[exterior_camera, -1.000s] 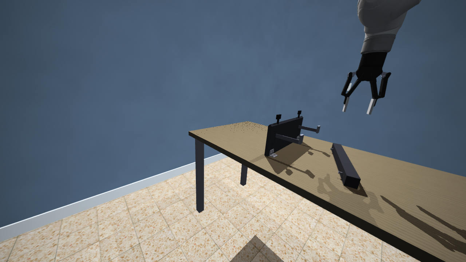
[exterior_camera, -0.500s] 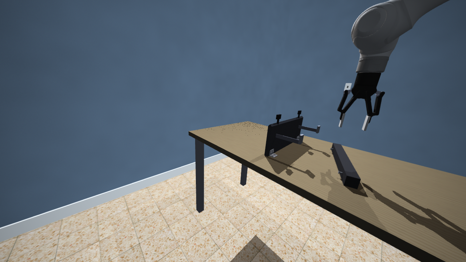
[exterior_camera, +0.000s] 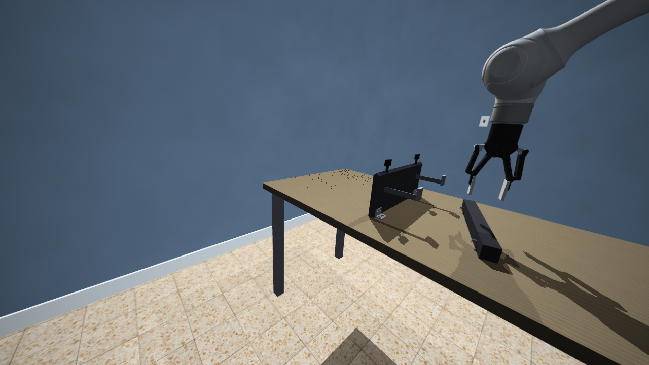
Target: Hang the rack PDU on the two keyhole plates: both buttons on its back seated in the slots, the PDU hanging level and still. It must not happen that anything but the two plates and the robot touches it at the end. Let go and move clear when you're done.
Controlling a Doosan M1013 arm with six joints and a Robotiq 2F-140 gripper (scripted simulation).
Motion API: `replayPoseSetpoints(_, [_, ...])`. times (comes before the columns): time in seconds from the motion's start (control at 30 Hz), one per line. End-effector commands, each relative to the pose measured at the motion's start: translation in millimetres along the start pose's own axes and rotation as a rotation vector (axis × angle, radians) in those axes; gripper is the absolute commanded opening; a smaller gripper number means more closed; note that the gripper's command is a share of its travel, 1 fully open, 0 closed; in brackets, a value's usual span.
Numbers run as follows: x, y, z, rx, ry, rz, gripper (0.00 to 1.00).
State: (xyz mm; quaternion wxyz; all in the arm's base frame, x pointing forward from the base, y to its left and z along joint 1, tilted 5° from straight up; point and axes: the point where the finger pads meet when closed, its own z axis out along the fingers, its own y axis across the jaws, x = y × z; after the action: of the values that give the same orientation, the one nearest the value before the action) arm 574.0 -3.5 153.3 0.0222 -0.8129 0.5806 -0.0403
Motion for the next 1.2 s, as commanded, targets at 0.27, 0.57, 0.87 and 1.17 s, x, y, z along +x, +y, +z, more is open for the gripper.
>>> replayPoseSetpoints(0.27, [-0.8, 3.4, 21.1, -0.005, -0.008, 0.011, 0.55])
replayPoseSetpoints(0.57, [-0.8, 3.5, 29.2, -0.005, -0.008, 0.011, 0.55])
replayPoseSetpoints(0.87, [-1.2, 3.7, 65.6, -0.005, -0.008, 0.011, 0.55])
replayPoseSetpoints(1.17, [-1.5, 3.9, 103.2, -0.005, -0.008, 0.011, 0.55])
